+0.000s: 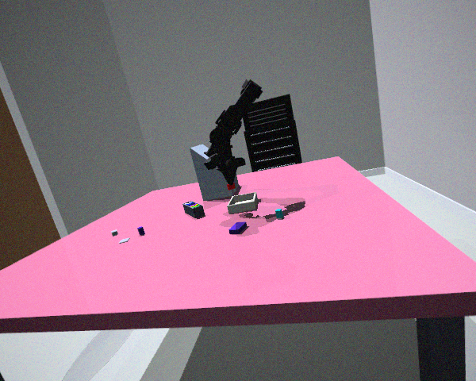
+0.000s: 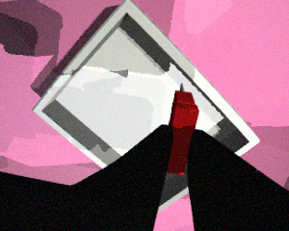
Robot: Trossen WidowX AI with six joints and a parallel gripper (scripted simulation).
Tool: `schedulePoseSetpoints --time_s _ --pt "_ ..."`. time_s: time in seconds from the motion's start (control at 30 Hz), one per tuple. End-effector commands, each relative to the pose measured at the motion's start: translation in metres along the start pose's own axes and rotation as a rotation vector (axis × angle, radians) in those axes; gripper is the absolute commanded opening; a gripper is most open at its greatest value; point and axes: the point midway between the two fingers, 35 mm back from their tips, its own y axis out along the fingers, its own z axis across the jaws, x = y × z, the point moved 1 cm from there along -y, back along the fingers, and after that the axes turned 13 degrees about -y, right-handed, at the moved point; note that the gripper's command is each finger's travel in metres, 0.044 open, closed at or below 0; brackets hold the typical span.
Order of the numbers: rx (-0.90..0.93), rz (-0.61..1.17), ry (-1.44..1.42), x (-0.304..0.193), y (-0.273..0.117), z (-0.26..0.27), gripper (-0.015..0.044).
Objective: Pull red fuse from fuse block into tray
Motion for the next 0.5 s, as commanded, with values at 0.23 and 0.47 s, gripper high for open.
schedulePoseSetpoints --time_s 0.23,0.47 --pt "0.017 0.009 -0.002 -0.024 -0.001 0.019 0.0" --pt "0.017 0.009 -0.002 -0.023 0.011 0.02 0.0"
